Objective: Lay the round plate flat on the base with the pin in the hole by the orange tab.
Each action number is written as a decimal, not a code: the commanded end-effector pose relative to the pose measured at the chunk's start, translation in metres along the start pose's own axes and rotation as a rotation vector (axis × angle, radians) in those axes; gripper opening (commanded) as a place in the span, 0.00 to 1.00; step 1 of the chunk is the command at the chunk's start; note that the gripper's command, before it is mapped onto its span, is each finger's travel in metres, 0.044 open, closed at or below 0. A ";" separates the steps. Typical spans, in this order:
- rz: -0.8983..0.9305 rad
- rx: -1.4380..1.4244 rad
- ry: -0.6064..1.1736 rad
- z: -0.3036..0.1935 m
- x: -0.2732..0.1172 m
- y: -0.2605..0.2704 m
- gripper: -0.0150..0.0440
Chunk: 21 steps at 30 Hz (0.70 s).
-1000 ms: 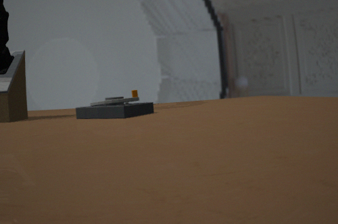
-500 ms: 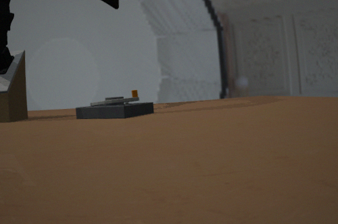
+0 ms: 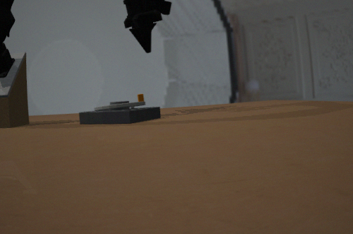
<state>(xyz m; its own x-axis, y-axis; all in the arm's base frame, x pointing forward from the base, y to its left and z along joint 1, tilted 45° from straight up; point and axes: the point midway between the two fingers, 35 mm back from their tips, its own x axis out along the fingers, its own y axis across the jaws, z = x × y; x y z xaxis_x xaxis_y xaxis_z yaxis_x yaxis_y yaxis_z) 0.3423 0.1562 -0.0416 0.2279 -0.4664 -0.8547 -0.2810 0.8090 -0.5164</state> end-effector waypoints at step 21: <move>-0.244 0.224 0.205 -0.057 0.077 -0.121 0.25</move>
<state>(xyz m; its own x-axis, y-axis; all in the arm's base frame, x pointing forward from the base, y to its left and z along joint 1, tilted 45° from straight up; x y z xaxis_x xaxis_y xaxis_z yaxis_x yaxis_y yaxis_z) 0.3411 0.0057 -0.0428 0.0617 -0.6959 -0.7154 -0.0139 0.7161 -0.6978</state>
